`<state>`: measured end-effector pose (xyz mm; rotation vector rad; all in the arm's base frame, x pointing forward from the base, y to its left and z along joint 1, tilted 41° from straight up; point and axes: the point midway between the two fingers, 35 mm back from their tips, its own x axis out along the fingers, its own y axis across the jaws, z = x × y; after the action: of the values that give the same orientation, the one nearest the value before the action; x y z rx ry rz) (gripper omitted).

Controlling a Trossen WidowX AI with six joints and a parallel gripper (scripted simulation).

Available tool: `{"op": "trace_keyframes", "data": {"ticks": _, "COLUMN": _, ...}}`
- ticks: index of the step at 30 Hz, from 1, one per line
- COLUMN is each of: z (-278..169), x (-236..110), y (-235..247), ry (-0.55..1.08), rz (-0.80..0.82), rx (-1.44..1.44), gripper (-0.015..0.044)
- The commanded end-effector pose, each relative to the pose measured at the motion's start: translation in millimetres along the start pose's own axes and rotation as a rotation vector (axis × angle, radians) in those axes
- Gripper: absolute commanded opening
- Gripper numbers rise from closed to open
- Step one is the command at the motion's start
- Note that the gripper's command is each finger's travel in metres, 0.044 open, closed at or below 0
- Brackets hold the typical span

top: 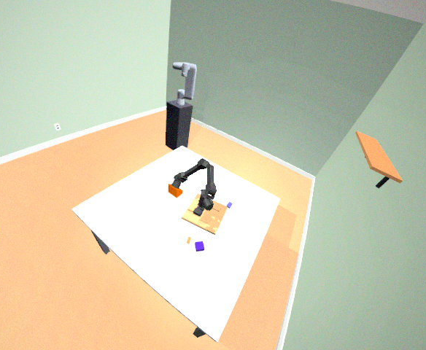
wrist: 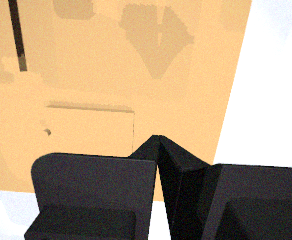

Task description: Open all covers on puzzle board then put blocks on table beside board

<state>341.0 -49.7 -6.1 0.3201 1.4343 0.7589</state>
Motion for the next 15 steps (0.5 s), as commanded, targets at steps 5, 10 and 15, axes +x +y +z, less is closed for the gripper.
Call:
{"op": "trace_keyframes", "data": {"ticks": 5, "z": -0.3, "x": 0.0, "y": 0.7, "ry": -0.001, "rz": 0.005, "rx": -0.002, "gripper": 0.0000}}
{"op": "trace_keyframes", "data": {"ticks": 10, "z": -0.1, "x": 2.5, "y": 0.6, "ry": -0.001, "rz": 0.005, "rx": -0.002, "gripper": 0.0000}}
{"op": "trace_keyframes", "data": {"ticks": 15, "z": 0.2, "x": 7.4, "y": 0.5, "ry": -0.001, "rz": 0.005, "rx": -0.002, "gripper": 0.0000}}
